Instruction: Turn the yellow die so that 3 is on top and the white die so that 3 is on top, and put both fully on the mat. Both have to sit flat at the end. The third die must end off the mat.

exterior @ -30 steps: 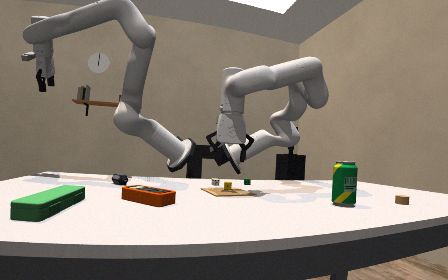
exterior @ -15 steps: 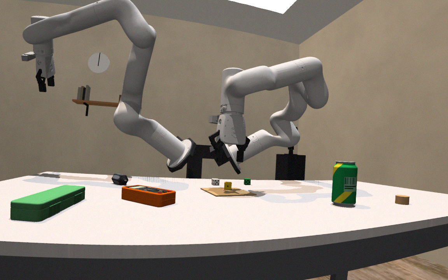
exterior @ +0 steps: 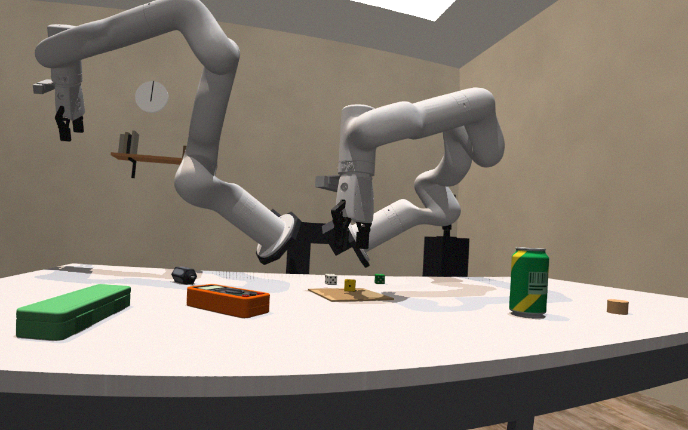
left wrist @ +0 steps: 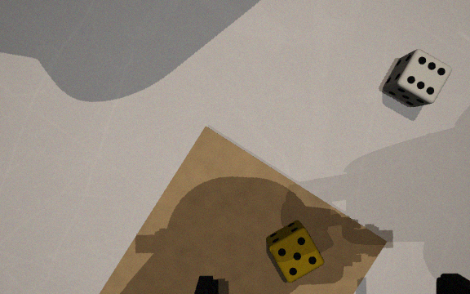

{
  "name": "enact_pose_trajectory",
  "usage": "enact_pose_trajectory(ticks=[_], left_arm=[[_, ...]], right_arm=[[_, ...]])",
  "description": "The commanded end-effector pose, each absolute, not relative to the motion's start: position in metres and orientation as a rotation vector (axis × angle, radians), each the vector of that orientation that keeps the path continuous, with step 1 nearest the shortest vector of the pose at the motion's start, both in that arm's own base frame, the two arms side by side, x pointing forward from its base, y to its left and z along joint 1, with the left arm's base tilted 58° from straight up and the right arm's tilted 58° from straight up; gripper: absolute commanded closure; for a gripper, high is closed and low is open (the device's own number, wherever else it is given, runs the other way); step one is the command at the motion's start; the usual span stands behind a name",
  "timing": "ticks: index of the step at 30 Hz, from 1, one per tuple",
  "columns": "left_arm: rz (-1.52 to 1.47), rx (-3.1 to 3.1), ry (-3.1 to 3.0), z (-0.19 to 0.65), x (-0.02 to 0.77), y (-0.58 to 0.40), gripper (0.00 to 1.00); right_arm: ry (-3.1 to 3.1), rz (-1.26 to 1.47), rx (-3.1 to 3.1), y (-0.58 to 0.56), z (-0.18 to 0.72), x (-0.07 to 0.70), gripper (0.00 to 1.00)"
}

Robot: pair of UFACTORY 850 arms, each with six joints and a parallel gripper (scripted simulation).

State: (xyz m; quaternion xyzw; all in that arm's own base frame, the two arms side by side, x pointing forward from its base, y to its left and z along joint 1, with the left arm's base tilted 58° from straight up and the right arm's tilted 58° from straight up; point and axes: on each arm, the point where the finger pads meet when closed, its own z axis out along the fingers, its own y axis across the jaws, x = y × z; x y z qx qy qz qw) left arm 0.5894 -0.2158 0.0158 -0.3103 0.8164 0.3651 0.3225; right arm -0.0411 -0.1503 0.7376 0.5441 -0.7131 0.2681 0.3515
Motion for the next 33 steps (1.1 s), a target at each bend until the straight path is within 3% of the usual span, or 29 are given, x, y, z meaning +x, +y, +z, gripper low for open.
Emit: enact_pose_trajectory(ticks=[1,22,23,33], left_arm=[[0.871,-0.955,2.045,0.0161,0.5898,-0.2163,0.00],[0.682,-1.263,1.802,0.0156,0.5901,-0.2155,0.00],[0.682,-1.263,1.802,0.0156,0.5901,-0.2155,0.57],[0.682,-1.263,1.802,0.0156,0.5901,-0.2155,0.57]], right_arm=[[-1.844,0.695,1.407,-0.1499,0.7384,-0.0410,0.00],[-1.844,0.695,1.407,-0.1499,0.7384,-0.0410,0.00],[-1.844,0.695,1.407,-0.1499,0.7384,-0.0410,0.00],[-1.844,0.695,1.407,-0.1499,0.7384,-0.0410,0.00]])
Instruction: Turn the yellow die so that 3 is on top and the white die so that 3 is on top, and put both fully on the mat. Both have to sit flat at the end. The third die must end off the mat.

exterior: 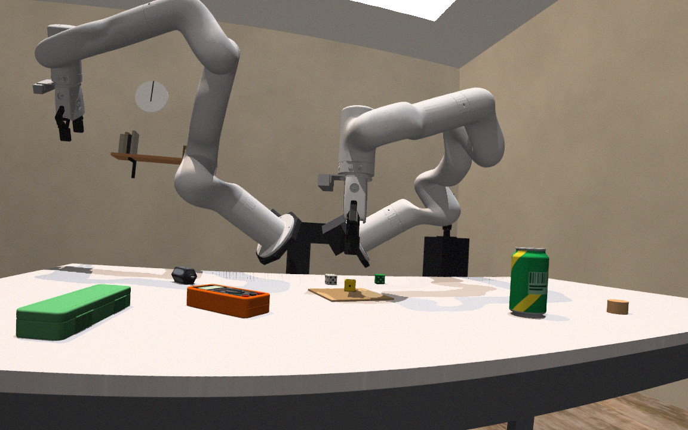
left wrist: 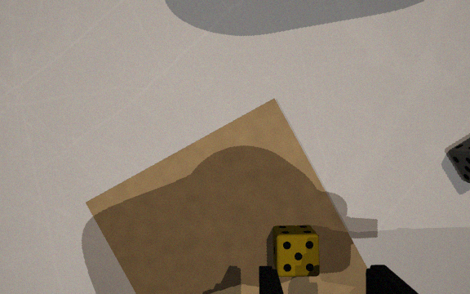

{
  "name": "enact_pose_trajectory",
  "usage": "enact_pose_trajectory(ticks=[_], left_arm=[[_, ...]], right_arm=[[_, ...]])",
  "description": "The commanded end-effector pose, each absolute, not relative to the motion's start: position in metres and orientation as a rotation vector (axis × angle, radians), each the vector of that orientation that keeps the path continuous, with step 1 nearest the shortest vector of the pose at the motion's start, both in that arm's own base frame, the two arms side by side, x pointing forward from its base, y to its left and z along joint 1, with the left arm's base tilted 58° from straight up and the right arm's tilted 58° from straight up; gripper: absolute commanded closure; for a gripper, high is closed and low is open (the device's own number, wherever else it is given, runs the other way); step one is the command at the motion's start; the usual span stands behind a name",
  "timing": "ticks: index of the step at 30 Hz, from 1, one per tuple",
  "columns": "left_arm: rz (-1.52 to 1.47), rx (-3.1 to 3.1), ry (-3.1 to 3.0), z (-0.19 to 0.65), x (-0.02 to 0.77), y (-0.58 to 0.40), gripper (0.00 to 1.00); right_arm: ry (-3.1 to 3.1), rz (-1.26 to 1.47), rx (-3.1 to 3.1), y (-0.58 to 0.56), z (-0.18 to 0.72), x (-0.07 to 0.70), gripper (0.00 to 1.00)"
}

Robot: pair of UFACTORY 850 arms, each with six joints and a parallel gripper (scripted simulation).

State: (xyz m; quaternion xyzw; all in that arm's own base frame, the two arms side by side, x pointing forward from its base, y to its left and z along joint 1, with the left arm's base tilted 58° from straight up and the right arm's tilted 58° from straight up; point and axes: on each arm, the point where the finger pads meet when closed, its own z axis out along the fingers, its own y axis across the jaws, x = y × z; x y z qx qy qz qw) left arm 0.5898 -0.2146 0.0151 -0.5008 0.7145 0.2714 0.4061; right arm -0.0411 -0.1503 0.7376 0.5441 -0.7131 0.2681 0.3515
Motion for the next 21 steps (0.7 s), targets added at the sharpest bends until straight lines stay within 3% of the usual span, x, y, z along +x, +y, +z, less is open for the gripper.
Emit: enact_pose_trajectory(ticks=[1,21], left_arm=[[0.682,-1.263,1.802,0.0156,0.5901,-0.2155,0.57],[0.682,-1.263,1.802,0.0140,0.5909,-0.2132,0.57]], right_arm=[[-1.844,0.695,1.407,-0.1499,0.7384,-0.0410,0.00],[-1.844,0.695,1.407,-0.1499,0.7384,-0.0410,0.00]])
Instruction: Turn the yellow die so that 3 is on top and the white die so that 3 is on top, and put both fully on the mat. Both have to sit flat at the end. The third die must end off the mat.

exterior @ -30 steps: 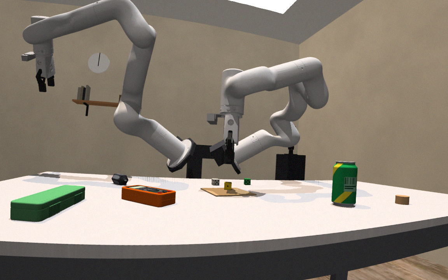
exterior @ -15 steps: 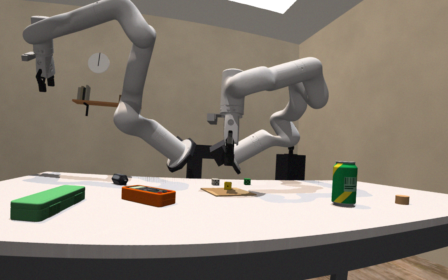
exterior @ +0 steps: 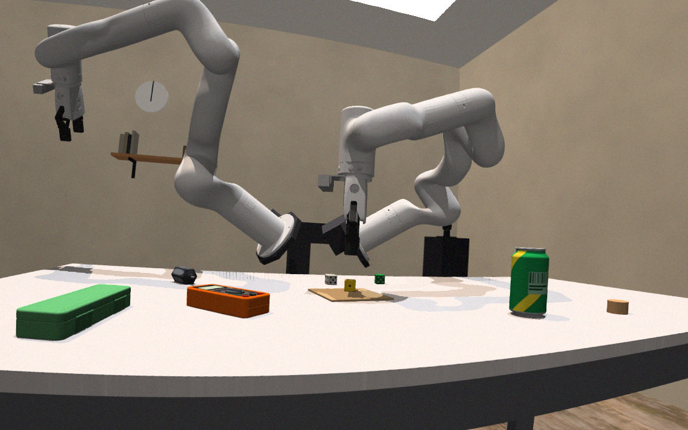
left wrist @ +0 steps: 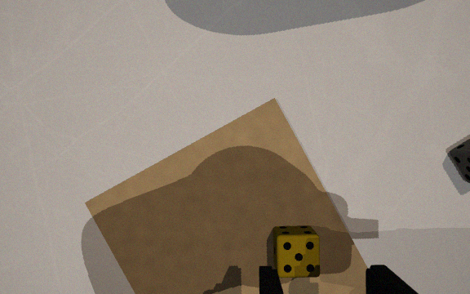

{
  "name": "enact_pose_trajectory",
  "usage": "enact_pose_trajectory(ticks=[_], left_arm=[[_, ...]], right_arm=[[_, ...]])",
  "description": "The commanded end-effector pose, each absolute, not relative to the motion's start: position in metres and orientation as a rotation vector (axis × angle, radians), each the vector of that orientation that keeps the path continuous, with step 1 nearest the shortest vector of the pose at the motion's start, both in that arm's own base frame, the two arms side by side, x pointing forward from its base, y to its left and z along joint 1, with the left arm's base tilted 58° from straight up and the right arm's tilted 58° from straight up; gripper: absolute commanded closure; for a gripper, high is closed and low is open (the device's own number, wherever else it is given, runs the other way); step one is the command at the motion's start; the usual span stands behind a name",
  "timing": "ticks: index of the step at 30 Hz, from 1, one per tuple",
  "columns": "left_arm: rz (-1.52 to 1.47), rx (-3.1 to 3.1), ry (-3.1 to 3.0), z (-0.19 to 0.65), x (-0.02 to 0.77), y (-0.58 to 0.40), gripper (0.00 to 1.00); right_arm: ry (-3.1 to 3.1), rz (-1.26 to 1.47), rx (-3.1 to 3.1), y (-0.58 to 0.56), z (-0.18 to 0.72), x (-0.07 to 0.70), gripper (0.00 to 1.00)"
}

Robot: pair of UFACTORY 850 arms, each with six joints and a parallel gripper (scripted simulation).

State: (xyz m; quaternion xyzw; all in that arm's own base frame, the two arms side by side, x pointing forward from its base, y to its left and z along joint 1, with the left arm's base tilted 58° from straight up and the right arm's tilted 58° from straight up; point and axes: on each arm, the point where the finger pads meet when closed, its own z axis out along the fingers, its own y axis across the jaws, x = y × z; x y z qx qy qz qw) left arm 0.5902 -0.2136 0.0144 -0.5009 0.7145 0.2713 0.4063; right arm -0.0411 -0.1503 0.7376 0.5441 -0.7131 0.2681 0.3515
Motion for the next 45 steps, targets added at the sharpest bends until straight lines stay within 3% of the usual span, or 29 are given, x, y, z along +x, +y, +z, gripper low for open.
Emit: enact_pose_trajectory(ticks=[1,45], left_arm=[[0.682,-1.263,1.802,0.014,0.591,-0.213,0.57],[0.682,-1.263,1.802,-0.011,0.605,-0.175,0.57]], right_arm=[[-1.844,0.695,1.407,-0.150,0.738,-0.041,0.00],[-1.844,0.695,1.407,-0.150,0.738,-0.041,0.00]])
